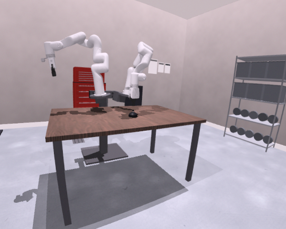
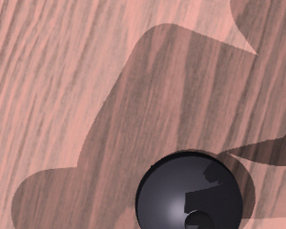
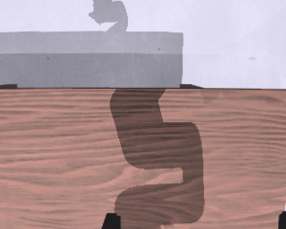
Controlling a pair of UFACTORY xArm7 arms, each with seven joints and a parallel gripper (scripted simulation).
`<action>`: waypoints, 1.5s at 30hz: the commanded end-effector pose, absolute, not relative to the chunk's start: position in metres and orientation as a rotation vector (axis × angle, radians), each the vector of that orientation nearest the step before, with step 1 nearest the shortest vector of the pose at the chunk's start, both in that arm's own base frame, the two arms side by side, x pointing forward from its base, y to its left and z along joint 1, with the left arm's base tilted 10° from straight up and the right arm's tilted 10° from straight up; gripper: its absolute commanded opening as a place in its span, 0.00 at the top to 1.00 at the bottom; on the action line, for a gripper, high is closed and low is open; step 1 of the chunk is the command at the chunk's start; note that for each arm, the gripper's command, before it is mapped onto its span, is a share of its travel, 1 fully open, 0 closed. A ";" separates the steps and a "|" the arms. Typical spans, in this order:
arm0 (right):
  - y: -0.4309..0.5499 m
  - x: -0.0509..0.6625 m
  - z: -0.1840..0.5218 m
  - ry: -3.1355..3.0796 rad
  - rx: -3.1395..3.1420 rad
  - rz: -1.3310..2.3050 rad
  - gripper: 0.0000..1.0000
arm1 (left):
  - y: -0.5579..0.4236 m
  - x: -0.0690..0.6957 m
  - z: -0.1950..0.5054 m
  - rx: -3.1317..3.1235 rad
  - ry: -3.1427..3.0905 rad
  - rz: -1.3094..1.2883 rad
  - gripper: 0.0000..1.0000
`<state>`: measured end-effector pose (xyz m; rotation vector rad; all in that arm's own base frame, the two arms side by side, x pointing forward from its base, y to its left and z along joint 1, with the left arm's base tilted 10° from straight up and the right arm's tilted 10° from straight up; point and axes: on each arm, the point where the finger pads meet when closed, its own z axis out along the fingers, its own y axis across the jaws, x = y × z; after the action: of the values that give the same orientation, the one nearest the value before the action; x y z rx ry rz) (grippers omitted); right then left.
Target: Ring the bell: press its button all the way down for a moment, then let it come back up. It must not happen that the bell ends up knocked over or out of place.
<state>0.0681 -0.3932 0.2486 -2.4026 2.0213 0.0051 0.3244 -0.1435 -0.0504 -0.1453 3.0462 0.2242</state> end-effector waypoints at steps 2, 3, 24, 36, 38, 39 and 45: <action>-0.394 0.068 0.250 2.023 -2.404 0.000 0.00 | -0.146 0.324 -0.036 -0.144 3.048 0.222 1.00; -0.394 0.068 0.250 2.023 -2.404 0.000 0.00 | -0.146 0.324 -0.034 -0.144 3.048 0.222 1.00; -0.394 0.068 0.250 2.023 -2.404 0.000 0.00 | -0.148 0.323 -0.025 -0.144 3.048 0.222 1.00; -0.394 0.068 0.250 2.023 -2.404 0.000 0.00 | -0.148 0.323 -0.025 -0.144 3.048 0.222 1.00; -0.394 0.068 0.250 2.023 -2.404 0.000 0.00 | -0.148 0.323 -0.025 -0.144 3.048 0.222 1.00; -0.394 0.068 0.250 2.023 -2.404 0.000 0.00 | -0.148 0.323 -0.025 -0.144 3.048 0.222 1.00; -0.394 0.068 0.250 2.023 -2.404 0.000 0.00 | -0.148 0.323 -0.025 -0.144 3.048 0.222 1.00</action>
<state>0.0681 -0.3932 0.2486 -2.4026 2.0213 0.0051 0.3223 -0.1469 -0.0262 -0.1453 3.0508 0.2243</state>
